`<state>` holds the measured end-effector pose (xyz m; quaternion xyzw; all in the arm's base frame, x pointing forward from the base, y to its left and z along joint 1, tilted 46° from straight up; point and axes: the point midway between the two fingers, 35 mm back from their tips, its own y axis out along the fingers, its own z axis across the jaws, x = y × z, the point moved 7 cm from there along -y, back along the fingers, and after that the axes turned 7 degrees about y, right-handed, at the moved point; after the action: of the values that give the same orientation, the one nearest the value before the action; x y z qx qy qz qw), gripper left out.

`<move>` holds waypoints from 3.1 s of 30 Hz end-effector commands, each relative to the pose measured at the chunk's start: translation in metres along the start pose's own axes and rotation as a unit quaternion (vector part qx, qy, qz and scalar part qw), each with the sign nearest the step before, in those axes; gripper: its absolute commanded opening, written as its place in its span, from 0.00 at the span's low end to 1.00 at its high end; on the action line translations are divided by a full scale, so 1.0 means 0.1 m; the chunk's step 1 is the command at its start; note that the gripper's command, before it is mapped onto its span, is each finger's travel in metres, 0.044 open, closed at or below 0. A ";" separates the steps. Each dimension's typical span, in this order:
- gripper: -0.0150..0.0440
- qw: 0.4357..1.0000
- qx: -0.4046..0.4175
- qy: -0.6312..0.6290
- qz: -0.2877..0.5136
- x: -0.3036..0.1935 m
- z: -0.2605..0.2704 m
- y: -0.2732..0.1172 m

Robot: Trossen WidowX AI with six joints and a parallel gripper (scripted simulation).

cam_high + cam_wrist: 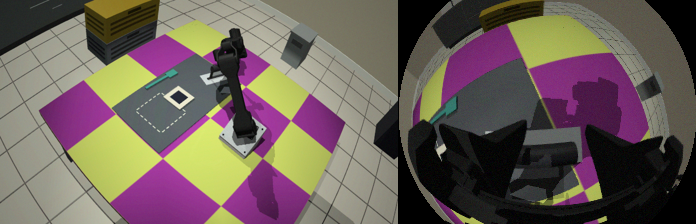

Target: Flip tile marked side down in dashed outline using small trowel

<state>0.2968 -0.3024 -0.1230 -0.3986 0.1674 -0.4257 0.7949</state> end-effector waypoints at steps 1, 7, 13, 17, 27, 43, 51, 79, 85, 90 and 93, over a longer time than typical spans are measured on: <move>0.76 0.997 0.008 0.074 -0.018 -0.07 0.01 -0.02; 0.76 0.984 0.022 0.173 -0.040 -0.16 0.02 -0.04; 0.76 0.960 0.040 0.270 -0.059 -0.25 0.03 -0.08; 0.76 0.939 0.055 0.333 -0.068 -0.32 0.05 -0.11; 0.76 0.871 0.097 0.476 -0.075 -0.53 0.11 -0.14; 0.76 0.726 0.155 0.668 -0.041 -0.95 0.22 -0.16; 0.76 0.725 0.156 0.670 -0.040 -0.96 0.22 -0.15; 0.76 0.725 0.156 0.670 -0.040 -0.81 0.30 0.26; 0.76 0.725 0.156 0.670 -0.039 -0.79 0.31 0.36; 0.76 0.725 0.157 0.670 -0.039 -0.78 0.33 0.41; 0.63 0.725 0.157 0.670 -0.039 -0.78 0.33 0.41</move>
<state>0.2927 -0.2108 -0.1374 0.1133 0.5692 -0.6323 0.5132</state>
